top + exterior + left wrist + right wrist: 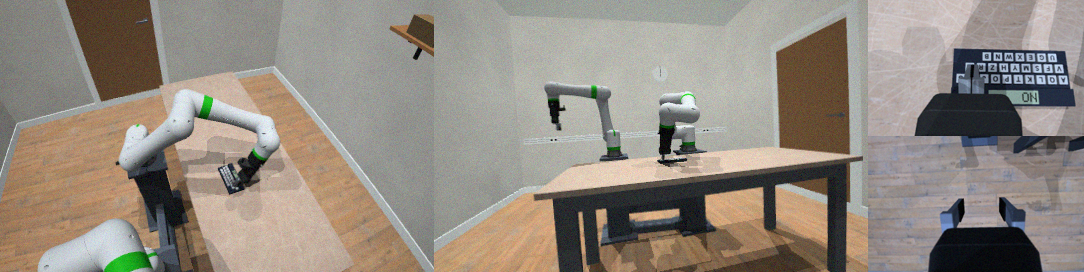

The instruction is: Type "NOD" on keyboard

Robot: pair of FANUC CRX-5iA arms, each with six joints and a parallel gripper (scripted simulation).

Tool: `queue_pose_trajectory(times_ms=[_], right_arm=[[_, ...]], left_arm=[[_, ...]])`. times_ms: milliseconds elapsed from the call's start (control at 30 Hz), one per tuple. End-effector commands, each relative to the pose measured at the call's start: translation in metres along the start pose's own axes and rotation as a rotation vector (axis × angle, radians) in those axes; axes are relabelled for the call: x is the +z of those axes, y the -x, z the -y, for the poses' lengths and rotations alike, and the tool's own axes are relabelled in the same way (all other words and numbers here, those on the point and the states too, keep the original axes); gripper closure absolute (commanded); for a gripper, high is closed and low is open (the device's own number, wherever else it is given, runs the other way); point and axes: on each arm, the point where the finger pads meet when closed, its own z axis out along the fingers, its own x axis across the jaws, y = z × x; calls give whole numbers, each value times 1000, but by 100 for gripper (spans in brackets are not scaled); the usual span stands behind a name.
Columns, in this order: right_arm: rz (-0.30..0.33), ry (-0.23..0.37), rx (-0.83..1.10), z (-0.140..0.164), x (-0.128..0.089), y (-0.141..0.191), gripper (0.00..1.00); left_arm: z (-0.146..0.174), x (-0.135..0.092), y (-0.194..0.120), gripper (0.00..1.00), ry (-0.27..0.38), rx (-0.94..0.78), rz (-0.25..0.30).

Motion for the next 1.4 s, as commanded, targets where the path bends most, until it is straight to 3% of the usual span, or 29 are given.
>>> queue_pose_trajectory(times_ms=[0, 1133, 1367], right_arm=[[0, 2, 0, 0, -1, 0, 0], [0, 2, 0, 0, -1, 0, 0], [0, 2, 0, 0, -1, 0, 0]], left_arm=[[0, -1, 1, 100, 2, 1, 2], [-1, 2, 1, 100, 2, 1, 2], [2, -6, 1, 100, 2, 1, 2]])
